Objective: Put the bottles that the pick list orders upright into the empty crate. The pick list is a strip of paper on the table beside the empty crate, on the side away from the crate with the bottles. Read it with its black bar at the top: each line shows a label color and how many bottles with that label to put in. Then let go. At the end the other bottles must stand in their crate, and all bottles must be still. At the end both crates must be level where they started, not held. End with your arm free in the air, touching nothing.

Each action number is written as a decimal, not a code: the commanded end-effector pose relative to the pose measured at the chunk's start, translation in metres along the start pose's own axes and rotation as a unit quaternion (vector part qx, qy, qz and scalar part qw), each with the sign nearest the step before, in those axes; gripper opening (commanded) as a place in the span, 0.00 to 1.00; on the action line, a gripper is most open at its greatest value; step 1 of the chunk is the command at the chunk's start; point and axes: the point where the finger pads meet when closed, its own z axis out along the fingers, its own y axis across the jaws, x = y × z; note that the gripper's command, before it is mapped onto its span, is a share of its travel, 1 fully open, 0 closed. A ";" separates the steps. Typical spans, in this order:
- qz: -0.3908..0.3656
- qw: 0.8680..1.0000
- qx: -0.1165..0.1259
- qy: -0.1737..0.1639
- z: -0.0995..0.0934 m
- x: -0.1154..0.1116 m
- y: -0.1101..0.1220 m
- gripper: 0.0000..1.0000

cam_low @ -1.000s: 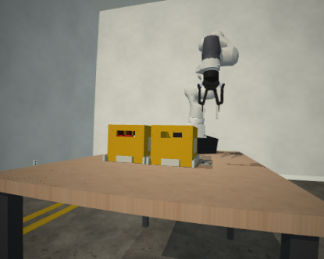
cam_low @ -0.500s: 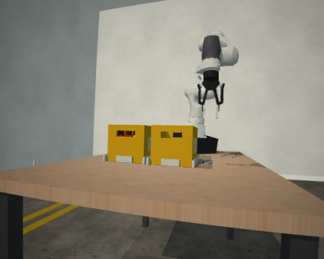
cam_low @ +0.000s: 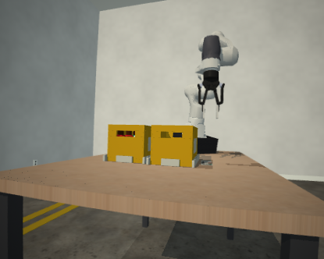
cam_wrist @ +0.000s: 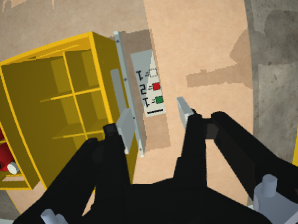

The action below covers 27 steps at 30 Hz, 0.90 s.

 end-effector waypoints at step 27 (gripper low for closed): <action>-0.178 0.984 0.010 -0.004 -0.031 0.007 -0.106 0.38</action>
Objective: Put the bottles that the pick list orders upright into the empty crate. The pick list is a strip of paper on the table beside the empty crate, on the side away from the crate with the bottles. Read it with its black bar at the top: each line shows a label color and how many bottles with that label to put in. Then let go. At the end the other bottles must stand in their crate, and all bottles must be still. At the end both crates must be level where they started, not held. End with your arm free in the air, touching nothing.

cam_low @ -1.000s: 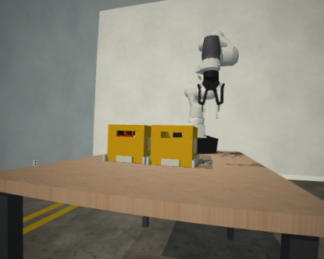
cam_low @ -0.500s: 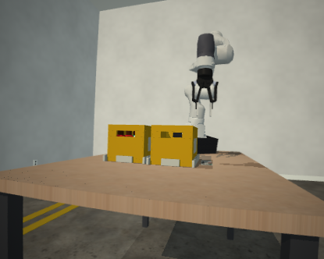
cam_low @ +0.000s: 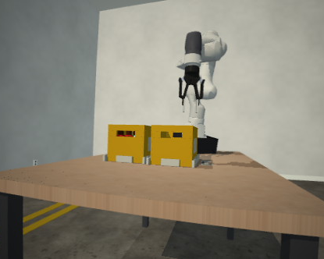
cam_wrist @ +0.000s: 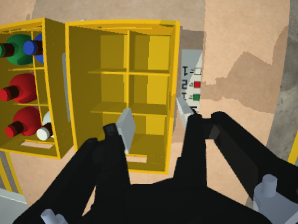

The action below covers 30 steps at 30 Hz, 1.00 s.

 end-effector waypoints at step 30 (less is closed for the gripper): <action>-0.220 0.975 0.011 -0.004 -0.035 0.041 -0.131 0.38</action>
